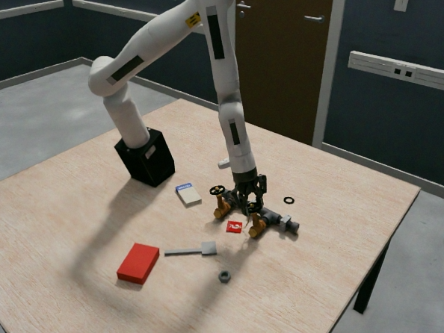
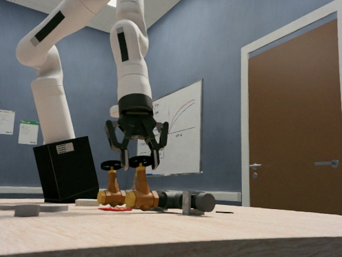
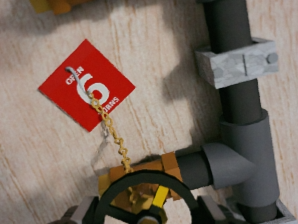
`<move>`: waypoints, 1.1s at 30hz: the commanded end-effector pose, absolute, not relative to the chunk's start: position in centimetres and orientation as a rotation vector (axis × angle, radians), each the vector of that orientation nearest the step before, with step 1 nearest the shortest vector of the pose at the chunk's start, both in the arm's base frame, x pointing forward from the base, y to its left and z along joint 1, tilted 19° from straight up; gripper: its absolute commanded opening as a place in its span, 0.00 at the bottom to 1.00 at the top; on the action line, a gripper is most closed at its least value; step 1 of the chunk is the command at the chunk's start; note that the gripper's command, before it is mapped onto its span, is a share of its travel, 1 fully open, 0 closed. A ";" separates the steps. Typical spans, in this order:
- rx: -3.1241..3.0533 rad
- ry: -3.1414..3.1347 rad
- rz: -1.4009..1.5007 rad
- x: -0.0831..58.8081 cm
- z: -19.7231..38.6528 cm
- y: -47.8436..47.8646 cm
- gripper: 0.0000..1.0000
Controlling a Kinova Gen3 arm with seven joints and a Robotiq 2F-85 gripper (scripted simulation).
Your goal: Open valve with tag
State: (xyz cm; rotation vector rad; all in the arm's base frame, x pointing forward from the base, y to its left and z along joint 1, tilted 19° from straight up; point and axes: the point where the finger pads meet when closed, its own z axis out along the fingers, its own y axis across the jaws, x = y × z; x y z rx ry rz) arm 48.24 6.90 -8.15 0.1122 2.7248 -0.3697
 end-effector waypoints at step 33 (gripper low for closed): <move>-2.101 2.124 -0.697 48.3 -8.1 6.9 0.59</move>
